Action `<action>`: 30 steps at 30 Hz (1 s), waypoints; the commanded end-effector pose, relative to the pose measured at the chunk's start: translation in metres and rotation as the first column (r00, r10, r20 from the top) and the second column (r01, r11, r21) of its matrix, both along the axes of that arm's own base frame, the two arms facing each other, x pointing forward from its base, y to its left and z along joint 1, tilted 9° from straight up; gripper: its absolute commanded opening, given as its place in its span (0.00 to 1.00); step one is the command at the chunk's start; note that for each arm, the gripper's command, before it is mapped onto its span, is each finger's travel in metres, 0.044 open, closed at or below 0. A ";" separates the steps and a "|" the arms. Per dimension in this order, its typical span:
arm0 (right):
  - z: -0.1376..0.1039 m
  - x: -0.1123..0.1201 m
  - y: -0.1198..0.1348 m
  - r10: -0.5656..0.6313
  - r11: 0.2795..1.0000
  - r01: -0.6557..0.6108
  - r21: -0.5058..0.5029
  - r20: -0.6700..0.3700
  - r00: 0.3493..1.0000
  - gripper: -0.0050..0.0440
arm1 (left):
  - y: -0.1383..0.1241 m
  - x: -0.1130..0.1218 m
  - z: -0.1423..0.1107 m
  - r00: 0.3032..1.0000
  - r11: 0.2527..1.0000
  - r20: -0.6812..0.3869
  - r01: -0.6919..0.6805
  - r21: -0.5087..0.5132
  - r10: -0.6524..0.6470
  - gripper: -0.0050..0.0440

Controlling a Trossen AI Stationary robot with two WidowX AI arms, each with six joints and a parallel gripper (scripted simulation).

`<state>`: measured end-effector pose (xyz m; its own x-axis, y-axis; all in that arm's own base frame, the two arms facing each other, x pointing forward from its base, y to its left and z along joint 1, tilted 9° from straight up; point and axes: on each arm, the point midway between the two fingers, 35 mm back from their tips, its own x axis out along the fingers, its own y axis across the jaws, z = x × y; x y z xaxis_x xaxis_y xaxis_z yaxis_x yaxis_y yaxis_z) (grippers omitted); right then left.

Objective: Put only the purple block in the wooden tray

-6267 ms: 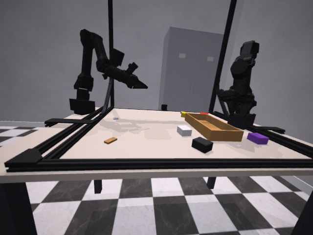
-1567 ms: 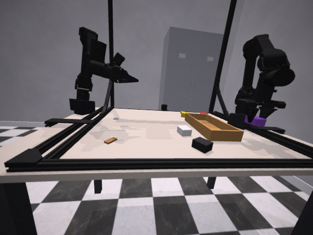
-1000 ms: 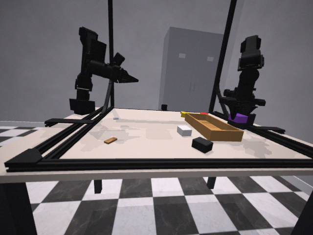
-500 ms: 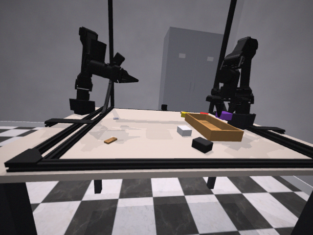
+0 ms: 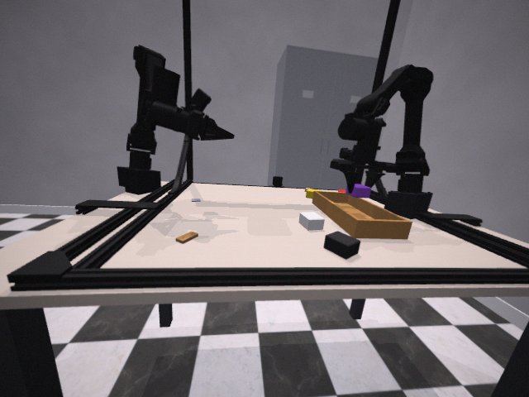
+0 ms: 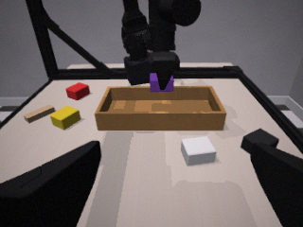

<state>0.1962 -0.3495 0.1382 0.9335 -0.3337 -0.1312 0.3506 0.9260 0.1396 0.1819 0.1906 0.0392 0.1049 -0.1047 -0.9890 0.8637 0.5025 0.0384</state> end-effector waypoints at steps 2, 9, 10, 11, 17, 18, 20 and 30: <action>0.000 0.000 0.000 0.002 1.000 -0.002 -0.005 -0.001 1.000 0.92 | -0.001 0.008 0.003 1.000 1.000 0.010 -0.002 0.004 0.002 0.10; 0.000 0.000 0.000 0.002 1.000 -0.002 -0.005 -0.001 1.000 0.92 | -0.006 0.012 -0.042 1.000 1.000 0.010 -0.002 0.004 0.002 0.10; 0.000 0.000 0.000 0.002 1.000 -0.002 -0.005 -0.001 1.000 0.92 | -0.006 0.013 -0.043 1.000 1.000 0.010 -0.002 0.004 0.002 0.10; 0.000 0.000 0.000 0.002 1.000 -0.002 -0.005 -0.001 1.000 0.92 | -0.006 0.013 -0.043 1.000 1.000 0.010 -0.002 0.004 0.002 0.10; 0.000 0.000 0.000 0.002 1.000 -0.002 -0.005 -0.001 1.000 0.92 | -0.006 0.013 -0.043 1.000 1.000 0.010 -0.002 0.004 0.002 0.10; 0.000 0.000 0.000 0.002 1.000 -0.002 -0.005 -0.001 1.000 0.92 | -0.006 0.013 -0.043 1.000 1.000 0.010 -0.002 0.004 0.002 0.10; 0.000 0.000 0.000 0.002 1.000 -0.002 -0.005 -0.001 1.000 0.92 | -0.006 0.013 -0.043 1.000 1.000 0.010 -0.002 0.004 0.002 0.10; 0.000 0.000 0.000 0.002 1.000 -0.002 -0.005 -0.001 1.000 0.92 | -0.006 0.013 -0.043 1.000 1.000 0.010 -0.002 0.004 0.002 0.10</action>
<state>0.1962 -0.3495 0.1382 0.9335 -0.3337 -0.1312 0.3507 0.9260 0.1396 0.1940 0.1850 -0.0033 0.1114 -0.0969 -0.9890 0.8635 0.5021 0.0480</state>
